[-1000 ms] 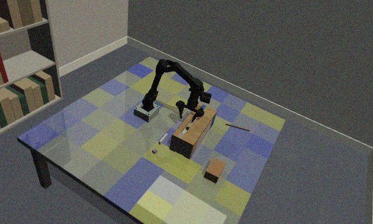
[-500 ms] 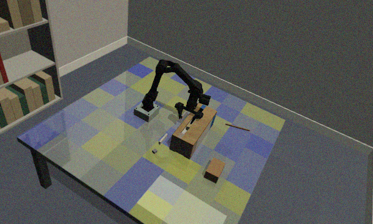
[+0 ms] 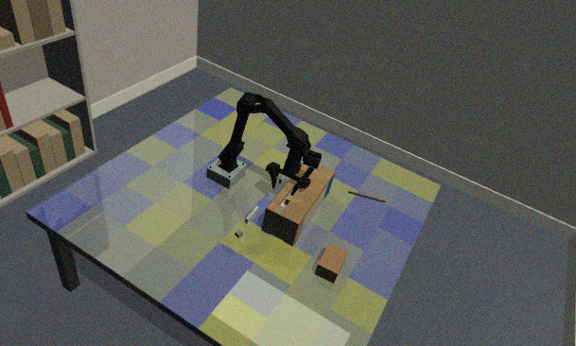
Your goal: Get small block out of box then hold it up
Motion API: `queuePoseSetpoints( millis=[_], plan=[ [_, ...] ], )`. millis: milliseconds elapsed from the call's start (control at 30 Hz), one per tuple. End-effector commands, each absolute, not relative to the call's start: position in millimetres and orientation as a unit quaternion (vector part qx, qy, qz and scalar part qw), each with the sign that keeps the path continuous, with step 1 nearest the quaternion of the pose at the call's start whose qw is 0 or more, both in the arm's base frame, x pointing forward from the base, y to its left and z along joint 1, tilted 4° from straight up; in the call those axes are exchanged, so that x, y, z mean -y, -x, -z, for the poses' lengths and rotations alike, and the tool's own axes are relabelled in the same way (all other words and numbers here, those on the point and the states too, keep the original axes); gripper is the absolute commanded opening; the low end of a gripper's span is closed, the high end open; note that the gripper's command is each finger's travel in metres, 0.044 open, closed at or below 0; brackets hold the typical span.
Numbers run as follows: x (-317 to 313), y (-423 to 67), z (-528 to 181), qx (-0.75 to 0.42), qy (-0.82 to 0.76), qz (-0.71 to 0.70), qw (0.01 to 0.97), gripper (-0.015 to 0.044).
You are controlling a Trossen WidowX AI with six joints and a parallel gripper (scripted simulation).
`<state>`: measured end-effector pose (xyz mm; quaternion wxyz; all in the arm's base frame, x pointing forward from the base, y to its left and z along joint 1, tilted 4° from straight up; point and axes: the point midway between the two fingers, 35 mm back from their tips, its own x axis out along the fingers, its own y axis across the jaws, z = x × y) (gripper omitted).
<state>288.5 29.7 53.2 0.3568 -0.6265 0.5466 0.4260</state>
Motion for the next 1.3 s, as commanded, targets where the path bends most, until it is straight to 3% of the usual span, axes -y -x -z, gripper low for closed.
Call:
queuePoseSetpoints(
  millis=[0,1267],
  plan=[
    [-19,-290,-56,-0.545,0.629,-0.423,0.357,0.0400],
    [63,-303,-62,-0.547,0.631,-0.421,0.355,0.0400]
  ],
)
